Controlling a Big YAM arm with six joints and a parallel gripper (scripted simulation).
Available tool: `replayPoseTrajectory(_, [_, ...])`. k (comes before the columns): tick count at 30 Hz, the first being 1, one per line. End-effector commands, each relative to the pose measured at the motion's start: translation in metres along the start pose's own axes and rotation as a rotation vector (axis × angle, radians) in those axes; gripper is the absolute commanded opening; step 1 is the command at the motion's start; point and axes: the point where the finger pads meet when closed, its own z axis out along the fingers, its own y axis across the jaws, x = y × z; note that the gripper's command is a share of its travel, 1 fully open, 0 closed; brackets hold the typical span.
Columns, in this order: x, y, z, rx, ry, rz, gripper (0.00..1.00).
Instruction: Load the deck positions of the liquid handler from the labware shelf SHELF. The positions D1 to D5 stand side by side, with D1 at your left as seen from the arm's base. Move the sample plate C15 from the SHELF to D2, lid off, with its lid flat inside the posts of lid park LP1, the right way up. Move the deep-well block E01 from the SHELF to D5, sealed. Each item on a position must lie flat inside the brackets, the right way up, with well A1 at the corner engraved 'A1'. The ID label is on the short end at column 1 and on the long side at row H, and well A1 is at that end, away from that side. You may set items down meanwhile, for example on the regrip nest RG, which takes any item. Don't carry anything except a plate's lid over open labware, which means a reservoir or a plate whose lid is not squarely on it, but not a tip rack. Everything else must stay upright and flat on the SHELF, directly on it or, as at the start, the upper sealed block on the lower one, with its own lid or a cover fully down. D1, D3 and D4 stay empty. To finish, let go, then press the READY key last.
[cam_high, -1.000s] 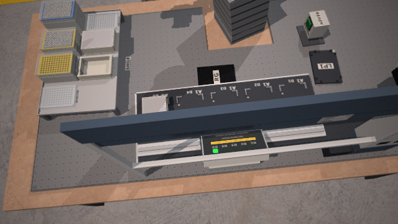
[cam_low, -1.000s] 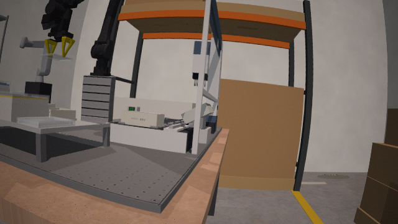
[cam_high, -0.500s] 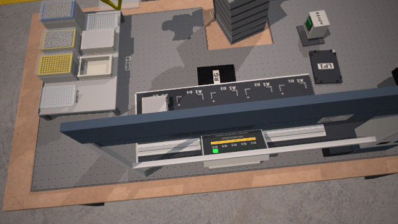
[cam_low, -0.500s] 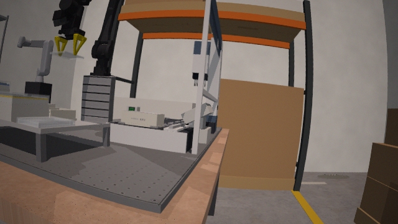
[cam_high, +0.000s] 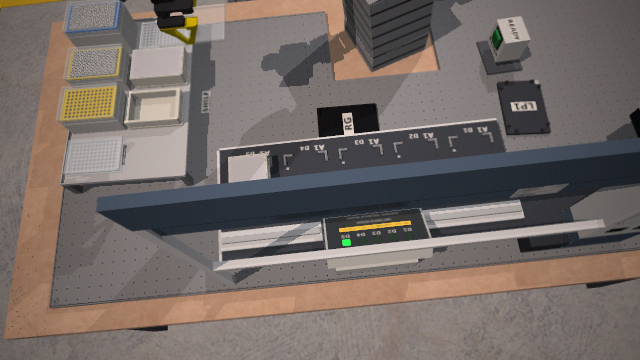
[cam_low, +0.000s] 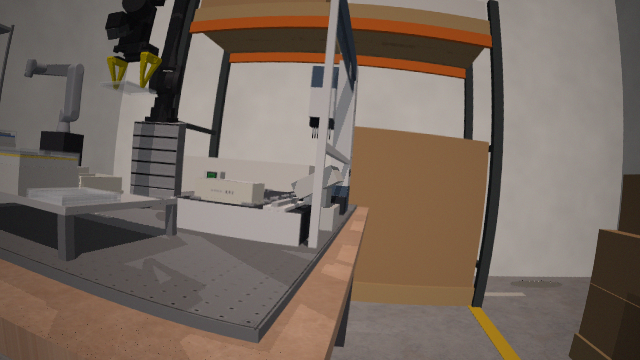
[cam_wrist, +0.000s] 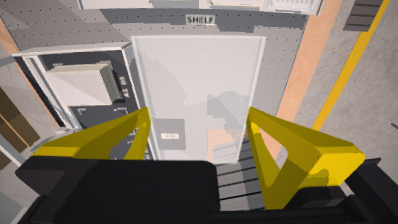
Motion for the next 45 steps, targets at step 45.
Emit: replayPoseTrajectory(45, [-0.015,0.1,-0.007,-0.011,-0.025,-0.324,0.0])
